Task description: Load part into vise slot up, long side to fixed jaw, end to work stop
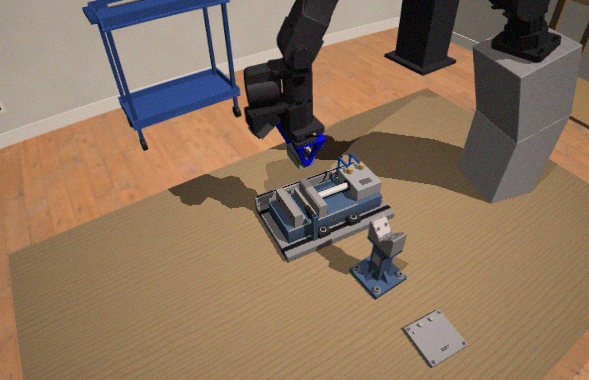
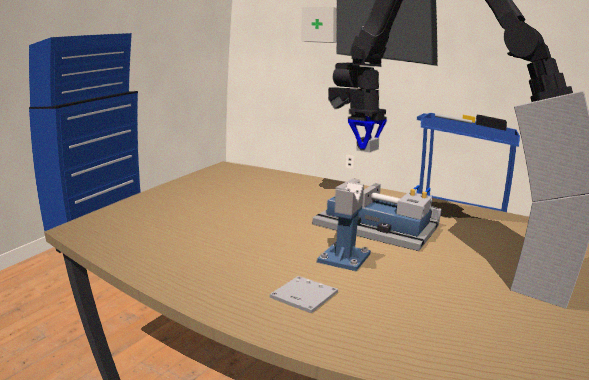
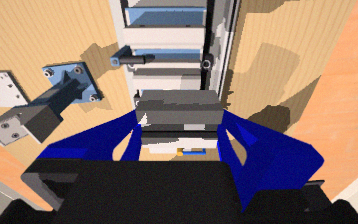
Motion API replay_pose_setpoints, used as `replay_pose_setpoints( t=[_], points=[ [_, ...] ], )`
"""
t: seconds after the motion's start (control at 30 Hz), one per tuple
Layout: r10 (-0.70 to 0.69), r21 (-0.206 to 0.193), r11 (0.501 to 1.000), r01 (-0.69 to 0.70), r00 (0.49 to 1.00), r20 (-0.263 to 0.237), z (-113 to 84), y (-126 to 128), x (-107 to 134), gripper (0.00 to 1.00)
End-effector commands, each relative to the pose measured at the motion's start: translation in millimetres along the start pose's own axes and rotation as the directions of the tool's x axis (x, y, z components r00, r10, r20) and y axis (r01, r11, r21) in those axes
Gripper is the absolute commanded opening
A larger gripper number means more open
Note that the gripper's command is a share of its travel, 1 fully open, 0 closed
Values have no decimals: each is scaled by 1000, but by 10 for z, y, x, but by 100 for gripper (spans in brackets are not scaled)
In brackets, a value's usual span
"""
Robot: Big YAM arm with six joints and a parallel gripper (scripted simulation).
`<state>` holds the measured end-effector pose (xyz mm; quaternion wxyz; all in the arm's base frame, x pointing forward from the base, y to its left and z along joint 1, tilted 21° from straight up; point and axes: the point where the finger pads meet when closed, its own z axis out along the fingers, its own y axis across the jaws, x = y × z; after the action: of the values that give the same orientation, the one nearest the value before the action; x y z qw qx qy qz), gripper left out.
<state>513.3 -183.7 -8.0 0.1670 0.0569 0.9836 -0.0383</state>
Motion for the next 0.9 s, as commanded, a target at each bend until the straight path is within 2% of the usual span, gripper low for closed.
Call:
replay_pose_setpoints(
  t=[0.0, 0.03, 0.27, 0.37, 0.4, 0.47, 0.53, 0.7, 0.8, 0.87],
  points=[
    [12, 13, 1000, -13, 998, 66, -66, -78, -299, 0],
    [12, 11, 1000, -12, 998, 55, 4, -69, -269, 0],
    [9, 10, 1000, -9, 998, 54, 146, -51, -278, 0],
    [6, 15, 1000, -8, 997, 78, 88, -59, -361, 0],
    [6, 13, 1000, -7, 998, 70, 149, -51, -336, 0],
    [6, 13, 1000, -7, 998, 70, 149, -51, -336, 0],
    [6, 9, 1000, -6, 999, 53, 267, -36, -285, 0],
    [4, 8, 1000, -4, 999, 53, 361, -24, -291, 0],
    [2, 14, 1000, -3, 997, 79, 284, -35, -386, 0],
    [2, 9, 1000, -3, 998, 61, 403, -19, -327, 0]
  ],
)
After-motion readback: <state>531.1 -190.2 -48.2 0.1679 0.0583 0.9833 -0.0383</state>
